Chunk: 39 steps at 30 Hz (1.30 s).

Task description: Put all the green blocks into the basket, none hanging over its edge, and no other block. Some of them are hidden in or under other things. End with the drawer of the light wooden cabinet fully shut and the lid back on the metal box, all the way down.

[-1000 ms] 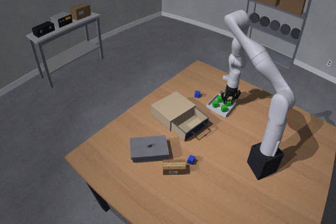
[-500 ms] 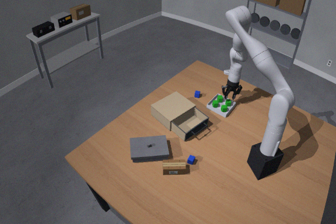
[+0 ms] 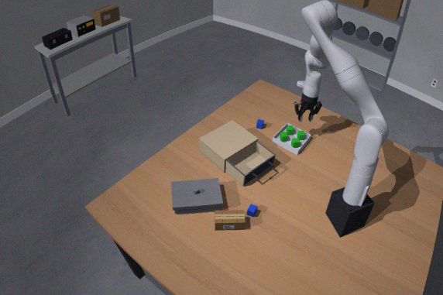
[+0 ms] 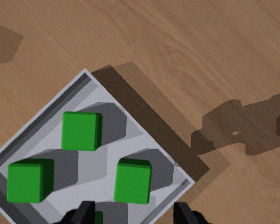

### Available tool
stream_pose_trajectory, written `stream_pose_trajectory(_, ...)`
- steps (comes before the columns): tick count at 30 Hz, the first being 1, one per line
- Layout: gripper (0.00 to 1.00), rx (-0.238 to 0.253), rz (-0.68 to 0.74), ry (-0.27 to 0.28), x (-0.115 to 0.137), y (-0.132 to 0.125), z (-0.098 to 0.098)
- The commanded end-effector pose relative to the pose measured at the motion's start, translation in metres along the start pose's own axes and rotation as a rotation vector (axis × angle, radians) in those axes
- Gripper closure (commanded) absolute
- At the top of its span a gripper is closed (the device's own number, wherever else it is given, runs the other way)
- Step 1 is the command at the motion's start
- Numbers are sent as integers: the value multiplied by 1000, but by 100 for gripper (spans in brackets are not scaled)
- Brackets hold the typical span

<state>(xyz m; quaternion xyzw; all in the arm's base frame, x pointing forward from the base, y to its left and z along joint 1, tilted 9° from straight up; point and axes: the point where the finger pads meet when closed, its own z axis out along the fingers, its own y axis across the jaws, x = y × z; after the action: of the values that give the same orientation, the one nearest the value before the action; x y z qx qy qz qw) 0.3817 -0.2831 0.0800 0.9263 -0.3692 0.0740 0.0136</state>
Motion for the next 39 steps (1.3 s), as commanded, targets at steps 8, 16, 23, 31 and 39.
stream_pose_trajectory(8, 46, -1, 0, 1, 1, 0, -33)
stream_pose_trajectory(16, 46, -1, 0, 1, 1, 0, -48)
stream_pose_trajectory(23, 46, -1, 0, 1, 1, 0, -51)
stream_pose_trajectory(31, 46, 0, 2, 0, 0, -1, -51)
stream_pose_trajectory(39, 46, 0, 36, -4, -5, -14, -49)
